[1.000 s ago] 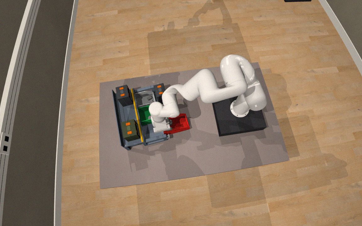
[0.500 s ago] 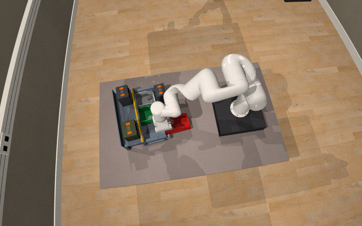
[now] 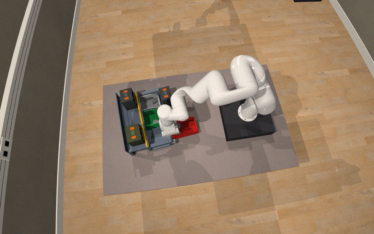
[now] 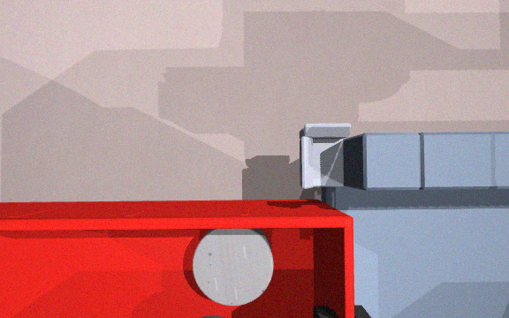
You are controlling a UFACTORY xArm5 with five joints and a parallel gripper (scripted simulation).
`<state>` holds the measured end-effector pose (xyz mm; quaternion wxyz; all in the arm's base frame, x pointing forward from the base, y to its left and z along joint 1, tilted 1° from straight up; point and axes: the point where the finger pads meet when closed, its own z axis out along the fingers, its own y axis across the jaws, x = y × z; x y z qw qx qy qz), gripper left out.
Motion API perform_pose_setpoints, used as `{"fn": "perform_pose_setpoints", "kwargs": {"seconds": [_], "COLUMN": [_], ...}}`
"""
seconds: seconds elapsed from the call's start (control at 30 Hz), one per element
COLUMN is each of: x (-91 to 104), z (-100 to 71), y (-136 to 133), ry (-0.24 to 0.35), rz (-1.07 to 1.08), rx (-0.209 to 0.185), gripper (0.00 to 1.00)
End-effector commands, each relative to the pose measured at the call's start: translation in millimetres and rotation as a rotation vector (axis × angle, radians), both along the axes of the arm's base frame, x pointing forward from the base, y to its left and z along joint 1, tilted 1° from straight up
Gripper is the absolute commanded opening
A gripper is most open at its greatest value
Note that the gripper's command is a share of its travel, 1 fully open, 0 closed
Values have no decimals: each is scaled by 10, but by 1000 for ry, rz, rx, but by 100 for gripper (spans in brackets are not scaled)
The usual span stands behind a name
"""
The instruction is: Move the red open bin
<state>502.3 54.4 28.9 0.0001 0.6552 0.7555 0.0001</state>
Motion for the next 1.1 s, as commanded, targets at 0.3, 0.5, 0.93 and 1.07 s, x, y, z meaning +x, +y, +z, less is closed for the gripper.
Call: {"fn": "perform_pose_setpoints", "kwargs": {"seconds": [0.3,0.5,0.93,1.07], "x": [-50,-83,-155,-177], "z": [20,20,19,19], "y": [-8,-12,-23,-26], "ry": [-6,-6,-6,-6], "rz": [0,0,0,0], "rx": [-10,-10,-10,-10], "gripper": [0,0,0,0]}}
